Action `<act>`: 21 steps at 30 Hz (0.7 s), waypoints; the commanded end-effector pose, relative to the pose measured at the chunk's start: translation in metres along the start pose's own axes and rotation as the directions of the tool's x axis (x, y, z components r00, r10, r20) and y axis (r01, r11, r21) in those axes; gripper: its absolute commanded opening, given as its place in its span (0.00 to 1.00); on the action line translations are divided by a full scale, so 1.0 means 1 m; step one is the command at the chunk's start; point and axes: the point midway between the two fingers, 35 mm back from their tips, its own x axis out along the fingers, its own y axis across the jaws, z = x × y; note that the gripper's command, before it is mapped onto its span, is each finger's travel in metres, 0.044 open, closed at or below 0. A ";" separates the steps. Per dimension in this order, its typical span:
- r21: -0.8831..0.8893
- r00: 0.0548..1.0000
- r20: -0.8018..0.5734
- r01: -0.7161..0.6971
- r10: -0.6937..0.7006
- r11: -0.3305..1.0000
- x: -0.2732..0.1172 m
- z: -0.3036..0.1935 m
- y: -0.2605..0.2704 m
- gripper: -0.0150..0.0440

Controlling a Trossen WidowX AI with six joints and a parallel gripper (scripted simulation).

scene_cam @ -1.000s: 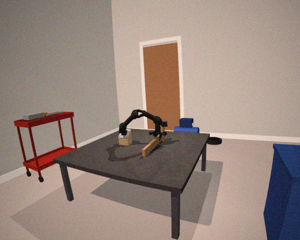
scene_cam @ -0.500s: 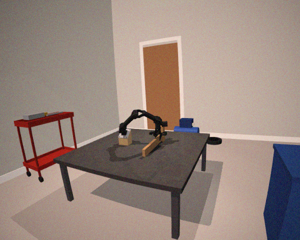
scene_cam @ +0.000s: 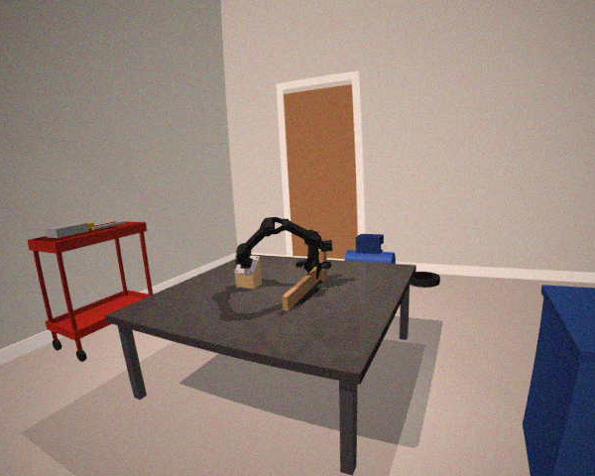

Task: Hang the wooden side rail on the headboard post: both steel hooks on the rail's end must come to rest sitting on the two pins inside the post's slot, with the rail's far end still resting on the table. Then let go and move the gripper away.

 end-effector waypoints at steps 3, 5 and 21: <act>-0.008 1.000 -0.007 -0.012 0.012 1.000 -0.004 -0.006 0.000 0.25; -0.008 1.000 -0.007 -0.012 0.012 1.000 -0.004 -0.006 0.000 0.25; -0.008 1.000 -0.007 -0.012 0.012 1.000 -0.005 -0.007 0.001 0.25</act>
